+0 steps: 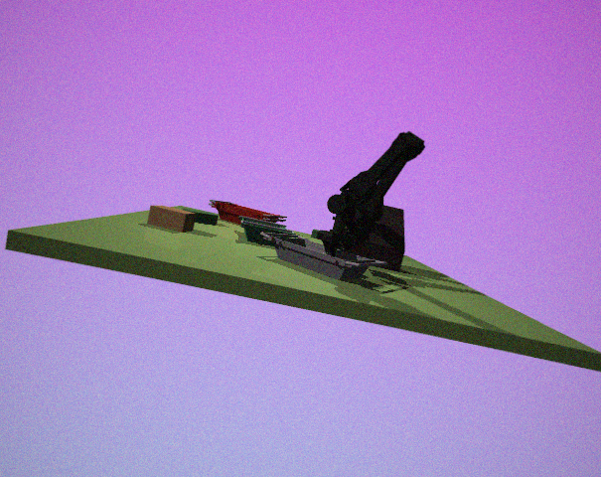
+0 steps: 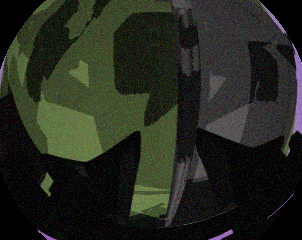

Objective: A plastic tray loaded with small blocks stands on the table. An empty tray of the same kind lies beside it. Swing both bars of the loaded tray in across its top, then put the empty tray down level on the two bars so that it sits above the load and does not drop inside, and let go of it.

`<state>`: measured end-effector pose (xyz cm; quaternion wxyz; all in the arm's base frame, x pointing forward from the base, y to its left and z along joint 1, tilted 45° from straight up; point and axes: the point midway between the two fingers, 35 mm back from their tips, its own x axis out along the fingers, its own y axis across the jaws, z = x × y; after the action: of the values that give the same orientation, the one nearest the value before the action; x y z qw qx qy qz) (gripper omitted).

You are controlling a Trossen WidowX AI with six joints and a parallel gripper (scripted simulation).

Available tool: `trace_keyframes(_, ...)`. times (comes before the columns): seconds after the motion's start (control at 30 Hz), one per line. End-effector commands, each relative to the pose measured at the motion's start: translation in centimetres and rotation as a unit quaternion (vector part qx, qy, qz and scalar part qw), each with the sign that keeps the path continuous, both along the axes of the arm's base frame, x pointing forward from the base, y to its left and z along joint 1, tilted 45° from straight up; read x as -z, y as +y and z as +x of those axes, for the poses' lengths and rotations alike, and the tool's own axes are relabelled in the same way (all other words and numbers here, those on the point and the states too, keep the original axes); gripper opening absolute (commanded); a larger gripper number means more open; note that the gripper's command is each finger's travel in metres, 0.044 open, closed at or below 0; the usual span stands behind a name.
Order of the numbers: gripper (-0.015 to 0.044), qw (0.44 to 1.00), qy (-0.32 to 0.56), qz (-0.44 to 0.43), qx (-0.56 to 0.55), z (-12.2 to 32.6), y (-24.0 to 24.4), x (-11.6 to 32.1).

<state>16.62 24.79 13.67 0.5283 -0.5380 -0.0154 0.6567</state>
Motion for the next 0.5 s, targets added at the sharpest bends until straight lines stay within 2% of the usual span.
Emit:
trace_keyframes(0.0,0.0201,1.0,0.0,-0.001,0.003,0.06,-0.01,0.05)
trace_keyframes(0.47,0.0108,1.0,0.0,-0.001,0.003,0.06,-0.01,0.05)
